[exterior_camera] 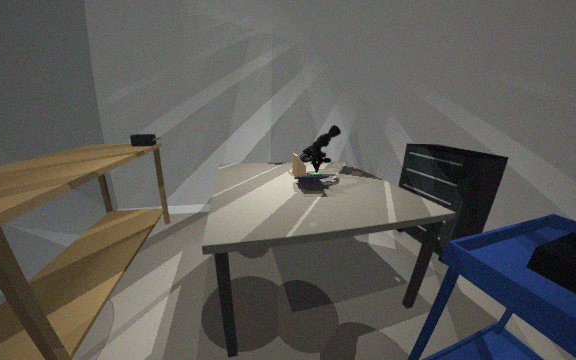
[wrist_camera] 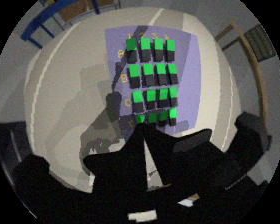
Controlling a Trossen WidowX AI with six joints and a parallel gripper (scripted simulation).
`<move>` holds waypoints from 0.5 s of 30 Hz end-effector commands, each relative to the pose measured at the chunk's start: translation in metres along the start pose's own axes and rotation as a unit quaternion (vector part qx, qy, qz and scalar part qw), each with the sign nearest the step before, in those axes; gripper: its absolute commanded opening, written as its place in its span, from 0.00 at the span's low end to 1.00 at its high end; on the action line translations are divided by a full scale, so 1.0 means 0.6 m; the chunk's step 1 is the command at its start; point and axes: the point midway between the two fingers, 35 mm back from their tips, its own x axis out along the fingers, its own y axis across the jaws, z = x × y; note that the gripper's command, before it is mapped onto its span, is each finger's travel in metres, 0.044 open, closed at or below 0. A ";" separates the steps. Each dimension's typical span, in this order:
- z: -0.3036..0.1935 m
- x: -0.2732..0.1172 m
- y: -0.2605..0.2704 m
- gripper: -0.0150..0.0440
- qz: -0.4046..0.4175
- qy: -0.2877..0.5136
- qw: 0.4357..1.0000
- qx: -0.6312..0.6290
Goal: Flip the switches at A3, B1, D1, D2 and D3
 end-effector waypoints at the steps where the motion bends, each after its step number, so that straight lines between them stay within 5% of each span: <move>1: -0.004 0.008 -0.003 0.25 -0.002 0.002 1.000 0.007; 15: -0.003 0.030 -0.004 0.25 -0.002 0.002 1.000 0.007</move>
